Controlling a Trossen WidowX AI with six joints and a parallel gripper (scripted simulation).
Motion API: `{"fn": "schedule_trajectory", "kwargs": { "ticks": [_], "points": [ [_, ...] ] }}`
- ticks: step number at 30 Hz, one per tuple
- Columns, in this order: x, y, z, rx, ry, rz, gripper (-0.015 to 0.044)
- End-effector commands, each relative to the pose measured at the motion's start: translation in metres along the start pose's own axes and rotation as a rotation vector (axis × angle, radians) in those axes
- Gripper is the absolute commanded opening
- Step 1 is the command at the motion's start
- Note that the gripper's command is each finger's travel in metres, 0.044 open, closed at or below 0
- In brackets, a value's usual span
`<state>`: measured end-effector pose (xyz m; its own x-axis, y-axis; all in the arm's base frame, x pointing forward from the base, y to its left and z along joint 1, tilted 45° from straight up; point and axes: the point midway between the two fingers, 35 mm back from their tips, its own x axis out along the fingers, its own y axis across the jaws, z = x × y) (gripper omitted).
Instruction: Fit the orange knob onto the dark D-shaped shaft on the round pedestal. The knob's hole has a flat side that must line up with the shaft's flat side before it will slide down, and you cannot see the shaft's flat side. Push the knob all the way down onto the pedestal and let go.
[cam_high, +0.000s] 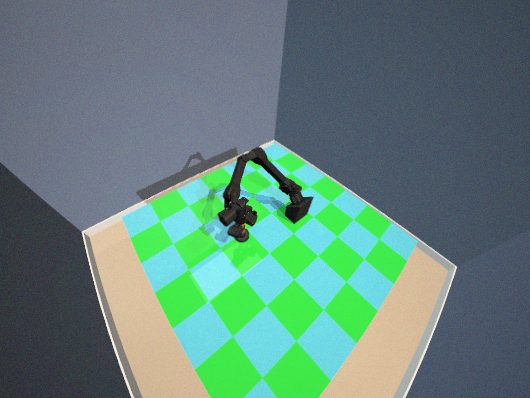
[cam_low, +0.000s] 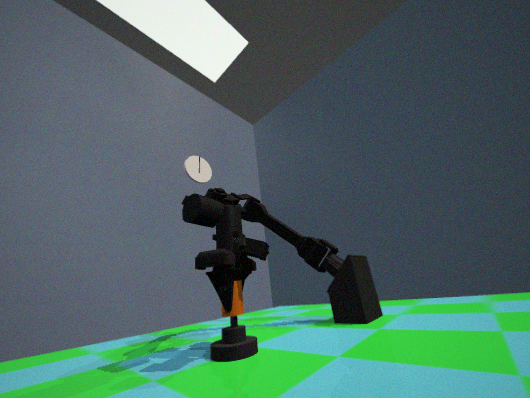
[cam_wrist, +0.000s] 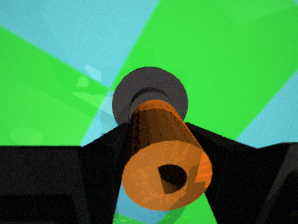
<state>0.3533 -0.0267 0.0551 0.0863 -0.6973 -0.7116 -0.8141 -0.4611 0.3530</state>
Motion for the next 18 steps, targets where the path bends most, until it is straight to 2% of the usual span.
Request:
{"fn": "schedule_trajectory", "kwargs": {
  "ticks": [1, 4, 18],
  "points": [
    [-0.0021, -0.0013, -0.0018, -0.100, 0.003, -0.002, 0.0000],
    [-0.0012, -0.0017, -0.0023, -0.182, 0.003, -0.002, 0.0000],
    [0.0009, 0.0001, 0.0001, -0.184, 0.003, -0.002, 0.0000]
  ]
}}
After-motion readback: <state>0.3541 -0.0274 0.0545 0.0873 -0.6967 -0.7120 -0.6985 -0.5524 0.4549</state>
